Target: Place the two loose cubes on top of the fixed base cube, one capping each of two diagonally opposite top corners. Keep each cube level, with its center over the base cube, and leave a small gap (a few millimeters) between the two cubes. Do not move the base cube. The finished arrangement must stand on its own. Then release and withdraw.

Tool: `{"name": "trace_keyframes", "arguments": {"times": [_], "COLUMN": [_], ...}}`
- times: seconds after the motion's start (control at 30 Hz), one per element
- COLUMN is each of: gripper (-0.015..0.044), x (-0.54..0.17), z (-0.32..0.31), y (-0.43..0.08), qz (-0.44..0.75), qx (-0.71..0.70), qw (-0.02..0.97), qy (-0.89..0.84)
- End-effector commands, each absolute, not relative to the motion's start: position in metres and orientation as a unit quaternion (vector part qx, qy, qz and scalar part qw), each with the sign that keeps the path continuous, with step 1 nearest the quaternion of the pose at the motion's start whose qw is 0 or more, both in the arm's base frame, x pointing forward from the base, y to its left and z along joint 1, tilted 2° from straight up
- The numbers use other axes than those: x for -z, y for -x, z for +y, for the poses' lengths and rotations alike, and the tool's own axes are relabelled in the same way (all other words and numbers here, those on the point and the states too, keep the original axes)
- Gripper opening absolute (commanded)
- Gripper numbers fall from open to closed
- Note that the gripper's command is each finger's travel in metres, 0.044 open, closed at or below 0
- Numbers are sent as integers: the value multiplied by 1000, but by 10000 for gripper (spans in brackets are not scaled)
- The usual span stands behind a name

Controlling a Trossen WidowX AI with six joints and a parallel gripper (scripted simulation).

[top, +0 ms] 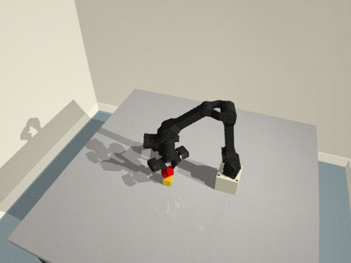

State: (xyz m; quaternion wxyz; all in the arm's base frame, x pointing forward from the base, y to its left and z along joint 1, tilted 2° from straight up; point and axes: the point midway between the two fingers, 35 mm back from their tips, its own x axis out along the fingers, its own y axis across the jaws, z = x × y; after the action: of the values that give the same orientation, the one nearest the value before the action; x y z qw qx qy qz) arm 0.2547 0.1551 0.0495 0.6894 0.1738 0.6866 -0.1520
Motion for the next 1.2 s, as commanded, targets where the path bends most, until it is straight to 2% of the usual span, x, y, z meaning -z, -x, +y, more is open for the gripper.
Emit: {"name": "trace_keyframes", "arguments": {"times": [0.0,1.17], "gripper": [105,105], "x": [-33,0], "z": [155,156], "y": [-251,-251], "qz": [692,692], "qx": [156,156], "qw": [684,684], "qy": [-172,-172]}}
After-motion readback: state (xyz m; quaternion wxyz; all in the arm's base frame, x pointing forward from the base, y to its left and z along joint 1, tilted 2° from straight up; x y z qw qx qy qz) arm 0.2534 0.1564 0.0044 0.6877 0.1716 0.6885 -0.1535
